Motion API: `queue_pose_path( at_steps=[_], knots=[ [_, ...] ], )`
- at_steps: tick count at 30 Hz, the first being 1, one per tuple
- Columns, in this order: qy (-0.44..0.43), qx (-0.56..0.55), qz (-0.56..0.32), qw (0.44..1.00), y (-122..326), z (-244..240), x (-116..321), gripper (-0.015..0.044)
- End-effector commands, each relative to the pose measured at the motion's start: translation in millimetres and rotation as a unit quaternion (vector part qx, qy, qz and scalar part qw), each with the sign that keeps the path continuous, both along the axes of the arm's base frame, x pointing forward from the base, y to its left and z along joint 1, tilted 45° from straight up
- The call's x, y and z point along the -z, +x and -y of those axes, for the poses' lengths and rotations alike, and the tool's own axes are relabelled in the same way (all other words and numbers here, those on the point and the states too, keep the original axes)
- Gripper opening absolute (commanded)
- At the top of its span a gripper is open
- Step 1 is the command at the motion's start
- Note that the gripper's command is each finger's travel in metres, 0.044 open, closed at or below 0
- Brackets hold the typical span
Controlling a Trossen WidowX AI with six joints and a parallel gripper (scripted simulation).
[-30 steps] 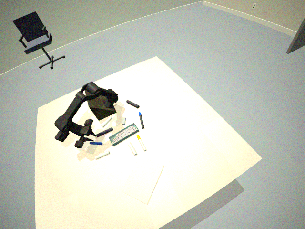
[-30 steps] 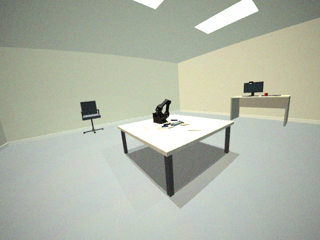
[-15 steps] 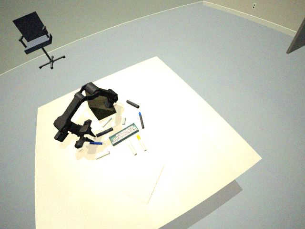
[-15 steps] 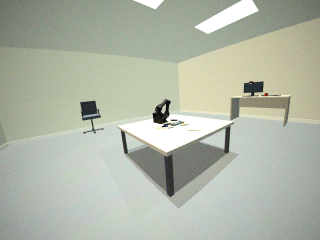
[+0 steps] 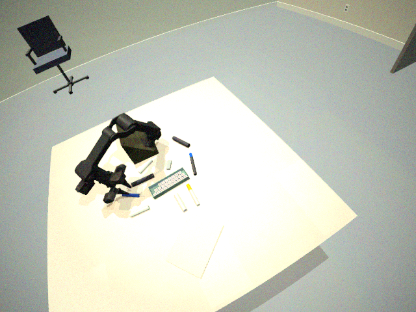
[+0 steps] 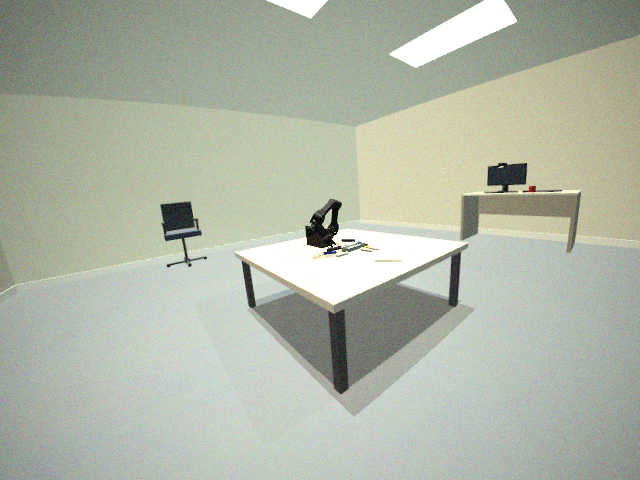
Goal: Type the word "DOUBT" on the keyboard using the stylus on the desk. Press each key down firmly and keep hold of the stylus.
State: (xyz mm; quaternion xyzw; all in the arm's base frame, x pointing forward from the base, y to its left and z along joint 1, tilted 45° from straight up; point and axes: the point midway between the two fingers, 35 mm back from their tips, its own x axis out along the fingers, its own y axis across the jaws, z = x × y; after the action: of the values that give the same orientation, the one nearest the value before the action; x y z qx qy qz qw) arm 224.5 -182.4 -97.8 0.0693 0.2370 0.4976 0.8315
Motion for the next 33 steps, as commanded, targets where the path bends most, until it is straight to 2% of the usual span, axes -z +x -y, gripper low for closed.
queue_pose_path(
  at_steps=[1,33],
  knots=[
    [0.001,0.002,0.0,1.0,0.5,-2.7,2.5,0.015],
    [0.002,0.002,0.0,1.0,3.4,-19.8,20.7,0.015]
  ],
)
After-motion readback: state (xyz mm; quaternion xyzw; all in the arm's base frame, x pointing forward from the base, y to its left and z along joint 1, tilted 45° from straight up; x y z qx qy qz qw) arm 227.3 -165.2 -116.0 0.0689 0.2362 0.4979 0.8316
